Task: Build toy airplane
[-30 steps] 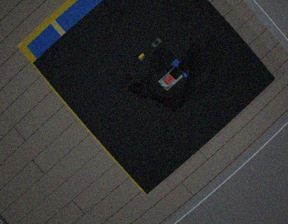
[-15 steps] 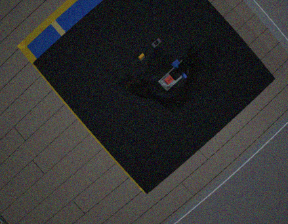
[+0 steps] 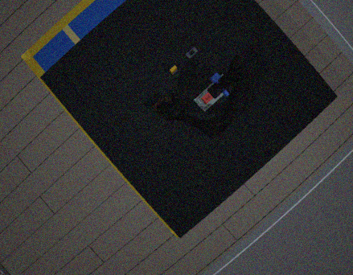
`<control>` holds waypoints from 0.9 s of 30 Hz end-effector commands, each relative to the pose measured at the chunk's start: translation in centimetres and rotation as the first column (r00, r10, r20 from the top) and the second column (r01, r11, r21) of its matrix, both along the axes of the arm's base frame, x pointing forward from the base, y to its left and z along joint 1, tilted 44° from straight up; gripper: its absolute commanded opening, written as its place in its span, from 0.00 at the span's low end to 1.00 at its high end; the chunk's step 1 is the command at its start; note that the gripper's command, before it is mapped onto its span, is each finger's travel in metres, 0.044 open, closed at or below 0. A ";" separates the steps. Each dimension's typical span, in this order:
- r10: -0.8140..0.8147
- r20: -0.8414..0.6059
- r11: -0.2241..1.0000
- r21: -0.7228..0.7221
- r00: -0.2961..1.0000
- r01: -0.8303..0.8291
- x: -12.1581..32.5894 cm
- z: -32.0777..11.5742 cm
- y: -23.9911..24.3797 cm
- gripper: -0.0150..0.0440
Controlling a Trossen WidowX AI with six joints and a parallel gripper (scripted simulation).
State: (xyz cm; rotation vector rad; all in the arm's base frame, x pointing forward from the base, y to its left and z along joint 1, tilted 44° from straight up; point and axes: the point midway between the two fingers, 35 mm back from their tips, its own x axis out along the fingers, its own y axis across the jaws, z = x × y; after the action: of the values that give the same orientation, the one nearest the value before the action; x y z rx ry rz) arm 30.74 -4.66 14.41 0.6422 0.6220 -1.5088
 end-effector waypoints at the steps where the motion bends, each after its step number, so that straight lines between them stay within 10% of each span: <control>1: 0.000 -0.003 1.000 -0.003 1.000 0.000 -0.1 -0.4 -0.4 0.59; 27: 0.000 -0.003 1.000 -0.005 1.000 0.000 -0.2 -2.7 -2.8 0.59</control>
State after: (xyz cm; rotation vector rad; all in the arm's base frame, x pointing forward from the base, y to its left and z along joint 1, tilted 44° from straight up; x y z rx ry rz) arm 30.64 -7.26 11.89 0.6436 0.6182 -1.5104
